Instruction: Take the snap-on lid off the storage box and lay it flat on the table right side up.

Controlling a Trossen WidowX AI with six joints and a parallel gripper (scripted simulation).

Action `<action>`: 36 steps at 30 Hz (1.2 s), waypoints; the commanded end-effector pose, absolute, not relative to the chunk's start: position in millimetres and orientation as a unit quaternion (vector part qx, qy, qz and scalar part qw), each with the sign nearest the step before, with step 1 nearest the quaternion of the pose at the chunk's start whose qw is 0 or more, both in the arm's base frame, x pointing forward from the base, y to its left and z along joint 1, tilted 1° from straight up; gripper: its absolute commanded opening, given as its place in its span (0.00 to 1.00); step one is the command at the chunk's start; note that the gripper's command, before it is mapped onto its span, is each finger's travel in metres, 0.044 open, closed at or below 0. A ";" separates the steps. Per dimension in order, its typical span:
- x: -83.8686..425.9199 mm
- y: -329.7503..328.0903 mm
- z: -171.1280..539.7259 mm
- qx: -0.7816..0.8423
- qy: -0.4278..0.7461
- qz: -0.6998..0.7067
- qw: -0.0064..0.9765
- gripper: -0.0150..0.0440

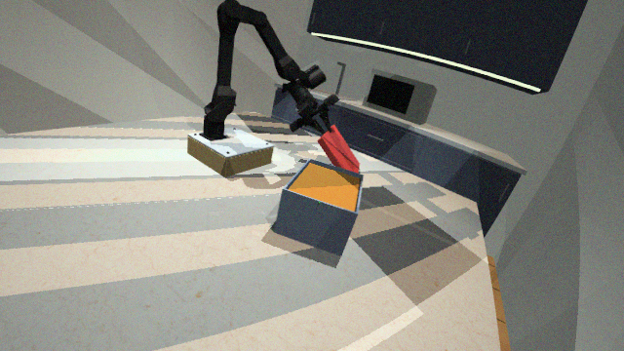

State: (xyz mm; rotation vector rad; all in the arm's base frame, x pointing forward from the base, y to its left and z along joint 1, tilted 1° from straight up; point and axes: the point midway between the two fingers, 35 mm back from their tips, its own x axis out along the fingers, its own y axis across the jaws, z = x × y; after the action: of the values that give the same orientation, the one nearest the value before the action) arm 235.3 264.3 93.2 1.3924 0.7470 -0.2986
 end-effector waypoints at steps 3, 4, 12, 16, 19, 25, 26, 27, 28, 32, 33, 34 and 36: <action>236.4 265.7 90.3 0.626 0.333 -0.131 0.693 0.25; 236.4 265.7 89.5 0.626 0.333 -0.131 0.693 0.25; 236.5 265.7 83.1 0.626 0.333 -0.131 0.693 0.25; 236.6 265.7 79.8 0.626 0.333 -0.131 0.693 0.25; 236.6 265.7 77.4 0.626 0.333 -0.131 0.693 0.25; 236.7 265.8 72.6 0.626 0.333 -0.131 0.693 0.25; 236.7 265.8 71.8 0.626 0.333 -0.131 0.693 0.25; 236.7 265.8 70.9 0.626 0.333 -0.131 0.693 0.25; 236.7 265.8 70.1 0.626 0.333 -0.131 0.693 0.25; 236.8 265.8 66.9 0.626 0.333 -0.131 0.693 0.25; 236.8 265.8 66.1 0.626 0.333 -0.131 0.693 0.25; 236.8 265.8 65.3 0.626 0.333 -0.131 0.693 0.25; 236.9 265.8 63.7 0.626 0.333 -0.131 0.693 0.25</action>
State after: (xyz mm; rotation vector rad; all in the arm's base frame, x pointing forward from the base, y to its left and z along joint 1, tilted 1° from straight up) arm 238.8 268.5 74.6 1.4206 0.7322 -0.2757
